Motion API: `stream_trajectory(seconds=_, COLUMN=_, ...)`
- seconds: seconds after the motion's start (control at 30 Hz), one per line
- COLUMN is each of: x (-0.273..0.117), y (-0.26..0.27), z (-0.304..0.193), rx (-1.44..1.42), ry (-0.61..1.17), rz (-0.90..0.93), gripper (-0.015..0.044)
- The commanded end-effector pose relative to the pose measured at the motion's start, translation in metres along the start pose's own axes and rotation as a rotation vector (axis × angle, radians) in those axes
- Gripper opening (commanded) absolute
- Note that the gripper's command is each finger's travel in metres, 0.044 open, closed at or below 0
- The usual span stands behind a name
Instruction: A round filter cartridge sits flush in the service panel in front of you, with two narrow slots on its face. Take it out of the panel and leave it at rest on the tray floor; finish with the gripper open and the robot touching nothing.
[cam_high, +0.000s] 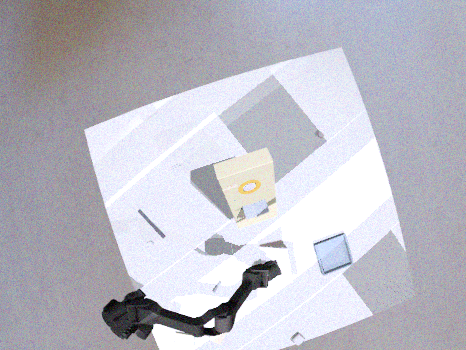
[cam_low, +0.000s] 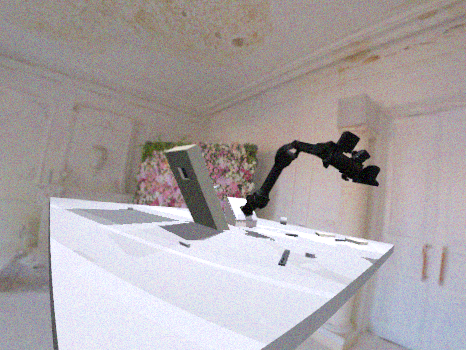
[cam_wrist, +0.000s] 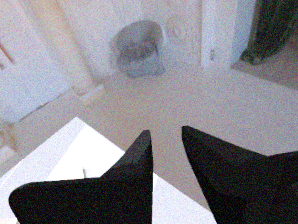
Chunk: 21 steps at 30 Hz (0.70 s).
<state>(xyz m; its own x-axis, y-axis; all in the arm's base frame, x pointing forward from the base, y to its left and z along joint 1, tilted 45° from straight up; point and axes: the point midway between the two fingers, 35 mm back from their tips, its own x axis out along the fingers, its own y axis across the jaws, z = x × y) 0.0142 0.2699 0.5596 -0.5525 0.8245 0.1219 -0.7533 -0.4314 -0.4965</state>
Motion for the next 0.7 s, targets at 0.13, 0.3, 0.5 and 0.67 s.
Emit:
stream_trajectory(seconds=0.13, x=-0.065, y=-0.059, z=-0.08, rx=-0.139, ry=0.245, rz=-0.237, gripper=0.0104)
stream_trajectory(seconds=0.3, x=-0.111, y=-0.079, z=-0.113, rx=-0.201, ry=0.376, rz=-0.344, gripper=0.0104)
stream_trajectory(seconds=0.5, x=-0.173, y=-0.092, z=-0.145, rx=-0.261, ry=0.533, rz=-0.457, gripper=0.0104)
stream_trajectory(seconds=0.67, x=-0.227, y=-0.093, z=-0.166, rx=-0.301, ry=0.662, rz=-0.54, gripper=0.0104)
